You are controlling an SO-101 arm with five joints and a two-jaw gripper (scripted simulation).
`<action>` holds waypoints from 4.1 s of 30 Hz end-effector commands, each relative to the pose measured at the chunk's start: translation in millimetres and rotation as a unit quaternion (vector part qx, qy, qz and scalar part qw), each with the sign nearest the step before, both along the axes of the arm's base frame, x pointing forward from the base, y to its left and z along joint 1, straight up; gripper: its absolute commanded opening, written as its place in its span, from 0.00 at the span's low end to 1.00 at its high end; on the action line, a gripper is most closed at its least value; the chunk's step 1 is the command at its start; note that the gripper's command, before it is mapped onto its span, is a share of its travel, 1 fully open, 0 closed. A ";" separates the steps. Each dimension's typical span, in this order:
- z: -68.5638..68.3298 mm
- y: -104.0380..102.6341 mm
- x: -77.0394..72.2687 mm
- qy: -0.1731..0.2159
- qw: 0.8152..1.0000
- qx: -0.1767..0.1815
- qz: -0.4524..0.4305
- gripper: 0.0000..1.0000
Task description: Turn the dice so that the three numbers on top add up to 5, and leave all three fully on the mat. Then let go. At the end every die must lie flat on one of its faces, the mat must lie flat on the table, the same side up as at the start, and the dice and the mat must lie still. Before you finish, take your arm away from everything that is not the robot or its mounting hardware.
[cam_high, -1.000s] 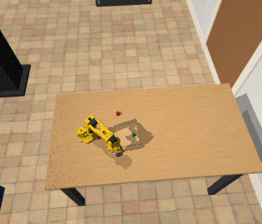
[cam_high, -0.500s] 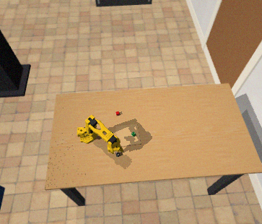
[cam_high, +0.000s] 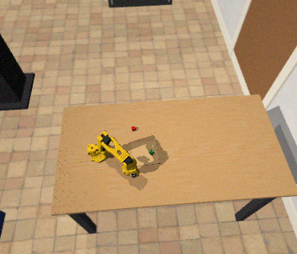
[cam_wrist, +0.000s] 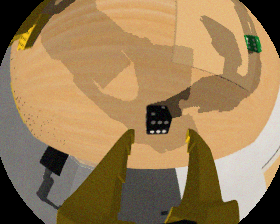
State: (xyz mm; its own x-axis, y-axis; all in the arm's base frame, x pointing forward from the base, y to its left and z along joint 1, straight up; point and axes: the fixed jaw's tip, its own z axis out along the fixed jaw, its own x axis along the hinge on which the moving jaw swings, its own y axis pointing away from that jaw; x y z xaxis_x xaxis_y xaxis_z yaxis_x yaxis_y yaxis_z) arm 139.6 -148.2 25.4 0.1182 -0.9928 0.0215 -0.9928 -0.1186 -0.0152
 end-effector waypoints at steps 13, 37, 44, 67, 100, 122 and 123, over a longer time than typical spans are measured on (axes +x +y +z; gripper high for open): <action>-7.5 -3.6 0.9 -0.011 1.000 -0.011 0.001 0.28; -7.4 -3.3 4.4 -0.011 1.000 -0.010 0.001 0.22; -7.3 -2.9 7.6 -0.012 1.000 -0.010 0.001 0.17; -7.2 -2.3 12.0 -0.012 1.000 -0.010 0.001 0.09; 17.6 -3.6 10.6 -0.012 1.000 -0.010 0.001 0.00; 42.7 -2.2 6.4 -0.012 1.000 -0.010 0.000 0.00; 42.7 -2.2 6.5 -0.012 1.000 -0.010 -0.002 0.00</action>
